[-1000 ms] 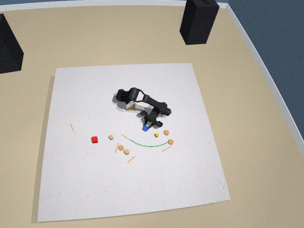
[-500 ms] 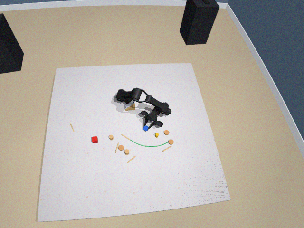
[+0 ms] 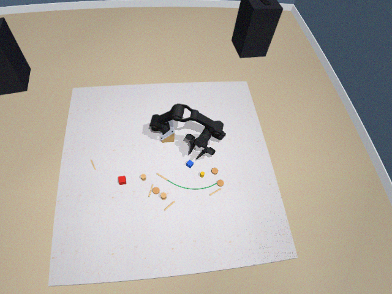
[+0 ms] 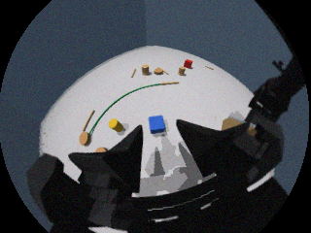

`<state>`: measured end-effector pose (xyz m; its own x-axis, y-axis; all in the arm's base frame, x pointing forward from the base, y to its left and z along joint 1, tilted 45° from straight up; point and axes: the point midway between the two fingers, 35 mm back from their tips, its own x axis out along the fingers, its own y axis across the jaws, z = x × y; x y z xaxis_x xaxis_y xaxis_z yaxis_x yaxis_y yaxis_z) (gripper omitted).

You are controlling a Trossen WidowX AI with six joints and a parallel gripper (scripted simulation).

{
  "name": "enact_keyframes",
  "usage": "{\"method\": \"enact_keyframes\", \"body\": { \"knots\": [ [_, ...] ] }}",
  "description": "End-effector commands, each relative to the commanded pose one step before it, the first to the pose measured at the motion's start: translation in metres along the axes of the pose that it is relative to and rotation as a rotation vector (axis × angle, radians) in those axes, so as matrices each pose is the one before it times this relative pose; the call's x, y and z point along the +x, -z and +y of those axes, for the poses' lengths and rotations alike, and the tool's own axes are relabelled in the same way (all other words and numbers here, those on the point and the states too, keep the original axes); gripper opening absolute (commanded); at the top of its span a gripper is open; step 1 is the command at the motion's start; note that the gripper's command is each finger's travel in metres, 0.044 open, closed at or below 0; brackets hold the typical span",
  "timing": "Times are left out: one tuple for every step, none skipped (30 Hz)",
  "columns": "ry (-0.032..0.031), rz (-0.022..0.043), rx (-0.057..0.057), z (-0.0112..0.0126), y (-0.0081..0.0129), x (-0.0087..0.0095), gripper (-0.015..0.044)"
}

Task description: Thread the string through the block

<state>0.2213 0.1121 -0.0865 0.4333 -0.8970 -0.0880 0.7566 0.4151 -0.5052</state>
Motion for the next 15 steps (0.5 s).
{"method": "enact_keyframes", "body": {
  "knots": [
    [0.0023,0.00203,0.0067,-0.00029,-0.00045,-0.00167,0.0245],
    [0.0,0.0,0.0,0.0,0.0,0.0,0.0245],
    [0.0,0.0,0.0,0.0,0.0,0.0,0.0245],
    [0.0,0.0,0.0,0.0,0.0,0.0,0.0245],
    [0.0,0.0,0.0,0.0,0.0,0.0,0.0245],
    [0.0,0.0,0.0,0.0,0.0,0.0,0.0245],
    [0.0,0.0,0.0,0.0,0.0,0.0,0.0245],
    [0.0,0.0,0.0,0.0,0.0,0.0,0.0245],
    [0.0,0.0,0.0,0.0,0.0,0.0,0.0245],
    [0.0,0.0,0.0,0.0,0.0,0.0,0.0245],
    [0.0,0.0,0.0,0.0,0.0,0.0,0.0245],
    [0.0,0.0,0.0,0.0,0.0,0.0,0.0245],
    [0.0,0.0,0.0,0.0,0.0,0.0,0.0245],
    [0.0,0.0,0.0,0.0,0.0,0.0,0.0245],
    [-0.00026,0.00192,-0.0187,0.0002,0.00002,0.00059,0.0271]
  ]
}}
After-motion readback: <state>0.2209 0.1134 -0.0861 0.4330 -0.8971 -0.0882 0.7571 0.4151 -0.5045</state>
